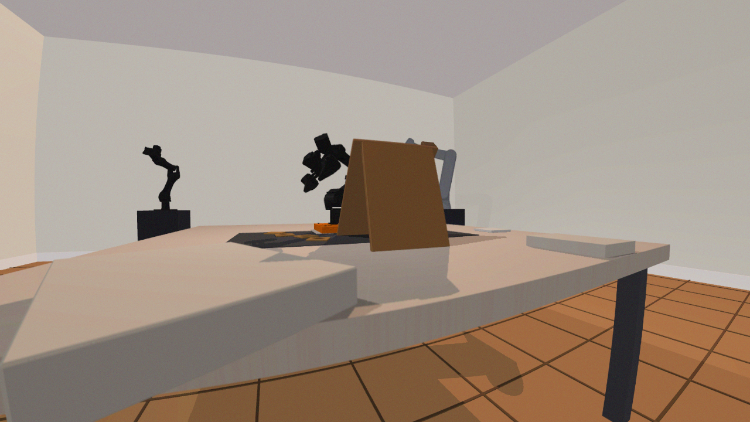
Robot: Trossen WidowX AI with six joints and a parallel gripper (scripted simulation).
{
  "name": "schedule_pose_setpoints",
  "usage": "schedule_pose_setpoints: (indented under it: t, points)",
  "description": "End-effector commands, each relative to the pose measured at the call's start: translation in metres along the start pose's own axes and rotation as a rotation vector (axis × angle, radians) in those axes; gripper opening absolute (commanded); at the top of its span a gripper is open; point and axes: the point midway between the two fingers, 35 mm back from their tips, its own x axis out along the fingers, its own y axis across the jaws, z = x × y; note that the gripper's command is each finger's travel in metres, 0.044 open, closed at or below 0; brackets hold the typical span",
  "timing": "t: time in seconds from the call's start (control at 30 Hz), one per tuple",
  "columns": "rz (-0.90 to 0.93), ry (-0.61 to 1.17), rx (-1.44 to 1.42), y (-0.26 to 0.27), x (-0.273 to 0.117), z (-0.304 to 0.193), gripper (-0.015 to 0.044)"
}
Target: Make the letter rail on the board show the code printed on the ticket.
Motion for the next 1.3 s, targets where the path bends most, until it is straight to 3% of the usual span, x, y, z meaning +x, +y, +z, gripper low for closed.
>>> schedule_pose_setpoints:
  t: [0.0, 0.7, 1.27]
  points:
    - [0.056, 0.064, -0.173, 0.021, 0.008, -0.018, 0.0440]
    - [0.409, 0.135, -0.908, 0.105, -0.018, -0.117, 0.0440]
    - [0.429, 0.139, -1.019, 0.116, -0.026, -0.110, 0.0440]
